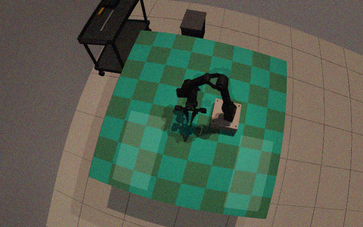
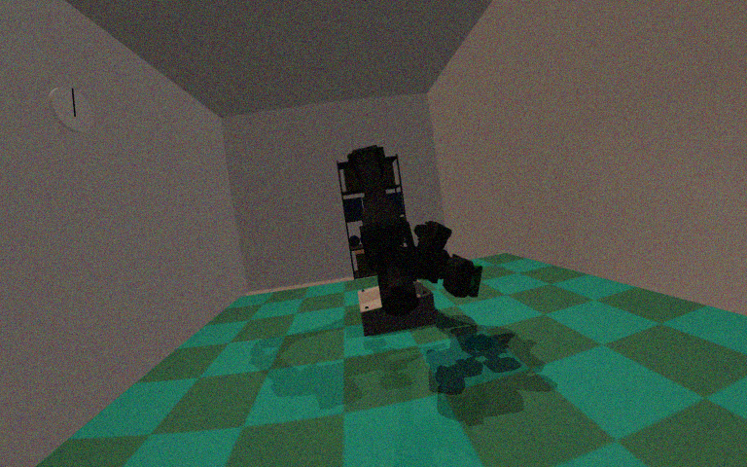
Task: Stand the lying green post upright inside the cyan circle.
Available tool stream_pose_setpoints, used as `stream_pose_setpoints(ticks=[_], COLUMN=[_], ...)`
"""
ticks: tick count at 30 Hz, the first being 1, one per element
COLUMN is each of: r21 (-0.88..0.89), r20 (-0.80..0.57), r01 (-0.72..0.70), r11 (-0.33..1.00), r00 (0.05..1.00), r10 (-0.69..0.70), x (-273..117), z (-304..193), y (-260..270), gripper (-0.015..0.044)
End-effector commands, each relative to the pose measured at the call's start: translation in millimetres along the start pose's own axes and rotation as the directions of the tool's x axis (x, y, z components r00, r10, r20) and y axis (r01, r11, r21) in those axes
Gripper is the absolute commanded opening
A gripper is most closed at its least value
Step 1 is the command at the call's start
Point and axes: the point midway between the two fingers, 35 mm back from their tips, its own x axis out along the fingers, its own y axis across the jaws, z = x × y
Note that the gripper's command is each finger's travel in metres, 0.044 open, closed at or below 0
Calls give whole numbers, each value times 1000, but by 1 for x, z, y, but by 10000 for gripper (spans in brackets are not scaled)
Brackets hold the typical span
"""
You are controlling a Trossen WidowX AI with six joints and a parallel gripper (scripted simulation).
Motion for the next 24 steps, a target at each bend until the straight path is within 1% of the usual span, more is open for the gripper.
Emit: stream_pose_setpoints(ticks=[1,18,24], r21=[1,-30,-33], r20=[27,116,123], r01=[17,104,112], r11=[1000,994,993], r00=[999,988,987], r10=[-17,-100,-107], x=[-1,-10,-11], z=[-1,2,2], y=[0,-5,-6], gripper=[23,23,23])
